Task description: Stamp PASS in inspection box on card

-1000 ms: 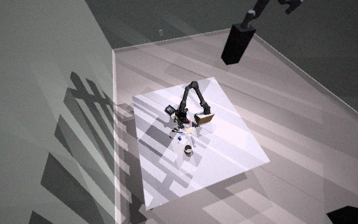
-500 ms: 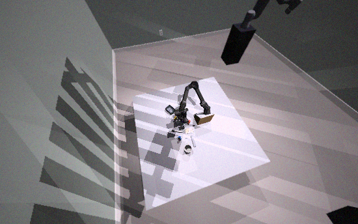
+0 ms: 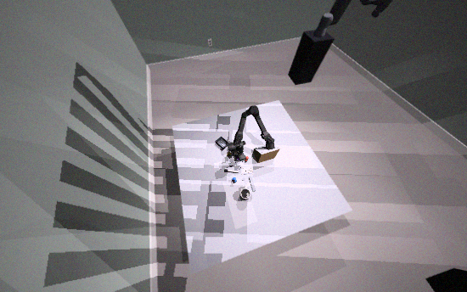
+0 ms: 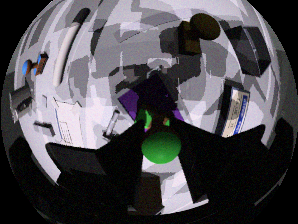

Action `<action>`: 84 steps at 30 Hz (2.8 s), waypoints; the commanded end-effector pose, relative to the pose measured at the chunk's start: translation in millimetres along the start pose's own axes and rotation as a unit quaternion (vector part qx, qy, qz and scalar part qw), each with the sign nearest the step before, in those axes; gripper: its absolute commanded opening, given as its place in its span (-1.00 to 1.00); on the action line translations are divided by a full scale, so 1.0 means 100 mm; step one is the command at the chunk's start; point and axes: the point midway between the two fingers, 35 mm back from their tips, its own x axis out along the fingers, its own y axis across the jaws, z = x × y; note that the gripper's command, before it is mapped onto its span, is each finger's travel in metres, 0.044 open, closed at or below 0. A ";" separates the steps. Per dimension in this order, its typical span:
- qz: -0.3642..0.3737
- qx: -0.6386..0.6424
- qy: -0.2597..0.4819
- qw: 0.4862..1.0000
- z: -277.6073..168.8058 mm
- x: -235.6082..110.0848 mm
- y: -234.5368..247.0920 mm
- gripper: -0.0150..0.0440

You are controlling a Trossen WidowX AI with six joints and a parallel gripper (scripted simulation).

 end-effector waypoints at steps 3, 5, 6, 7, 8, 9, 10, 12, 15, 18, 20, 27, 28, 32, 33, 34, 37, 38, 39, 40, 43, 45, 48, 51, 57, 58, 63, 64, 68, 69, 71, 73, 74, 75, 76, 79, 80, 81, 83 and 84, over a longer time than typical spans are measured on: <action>-0.002 0.002 0.002 1.000 -0.01 0.03 -0.01 -0.49; -0.002 0.002 0.002 1.000 -0.01 0.03 -0.01 -0.49; -0.002 0.002 0.002 1.000 -0.01 0.03 -0.01 -0.49; -0.002 0.002 0.002 1.000 -0.01 0.03 -0.01 -0.49; -0.002 0.002 0.002 1.000 -0.01 0.03 -0.01 -0.49; -0.002 0.002 0.002 1.000 -0.01 0.03 -0.01 -0.49; -0.002 0.002 0.002 1.000 -0.01 0.03 -0.01 -0.49; -0.002 0.002 0.002 1.000 -0.01 0.03 -0.01 -0.49; -0.002 0.002 0.002 1.000 -0.01 0.03 -0.01 -0.49; -0.002 0.002 0.002 1.000 -0.01 0.03 -0.01 -0.49; -0.002 0.002 0.002 1.000 -0.01 0.03 -0.01 -0.49; -0.002 0.002 0.002 1.000 -0.01 0.02 -0.01 -0.49; -0.002 0.002 0.002 1.000 -0.01 0.02 -0.01 -0.49; -0.001 0.002 0.002 1.000 0.00 0.00 -0.01 -0.49; -0.001 0.002 0.002 1.000 0.00 -0.01 -0.01 -0.49; -0.001 0.002 0.002 1.000 0.00 -0.01 -0.01 -0.49; -0.001 0.002 0.002 1.000 0.00 -0.02 -0.01 -0.49; -0.001 0.002 0.002 1.000 0.00 -0.03 -0.01 -0.49; -0.001 0.002 0.002 1.000 0.00 -0.03 -0.01 -0.49; -0.001 0.002 0.002 1.000 0.00 -0.04 -0.01 -0.49; -0.001 0.002 0.002 1.000 0.00 -0.05 -0.01 -0.49; -0.001 0.002 0.002 1.000 0.00 -0.06 -0.01 -0.49; -0.001 0.002 0.002 1.000 0.00 -0.08 -0.01 -0.49; -0.001 0.002 0.002 1.000 0.00 -0.10 -0.01 -0.49; 0.000 0.002 0.002 1.000 0.01 -0.20 0.00 -0.49; 0.000 0.002 0.002 1.000 0.01 -0.21 0.00 -0.49; 0.000 0.002 0.002 1.000 0.01 -0.29 0.00 -0.49; 0.000 0.002 0.002 1.000 0.01 -0.31 0.01 -0.49; 0.000 0.002 0.002 1.000 0.01 -0.37 0.01 -0.49; 0.000 0.002 0.002 1.000 0.01 -0.39 0.01 -0.49; 0.000 0.002 0.002 1.000 0.01 -0.42 0.01 -0.49; 0.000 0.002 0.002 1.000 0.01 -0.45 0.01 -0.49; 0.000 0.002 0.002 1.000 0.01 -0.46 0.01 -0.49; 0.000 0.002 0.002 1.000 0.01 -0.48 0.01 -0.49; 0.000 0.002 0.002 1.000 0.01 -0.50 0.01 -0.49; 0.000 0.002 0.002 1.000 0.00 -0.54 0.00 -0.49; 0.000 0.002 0.002 1.000 0.00 -0.56 0.00 -0.49; 0.000 0.002 0.002 1.000 0.00 -0.57 0.00 -0.49; 0.000 0.009 0.002 1.000 0.01 -0.57 0.03 -0.49; 0.001 0.019 0.002 1.000 0.01 -0.57 0.06 -0.49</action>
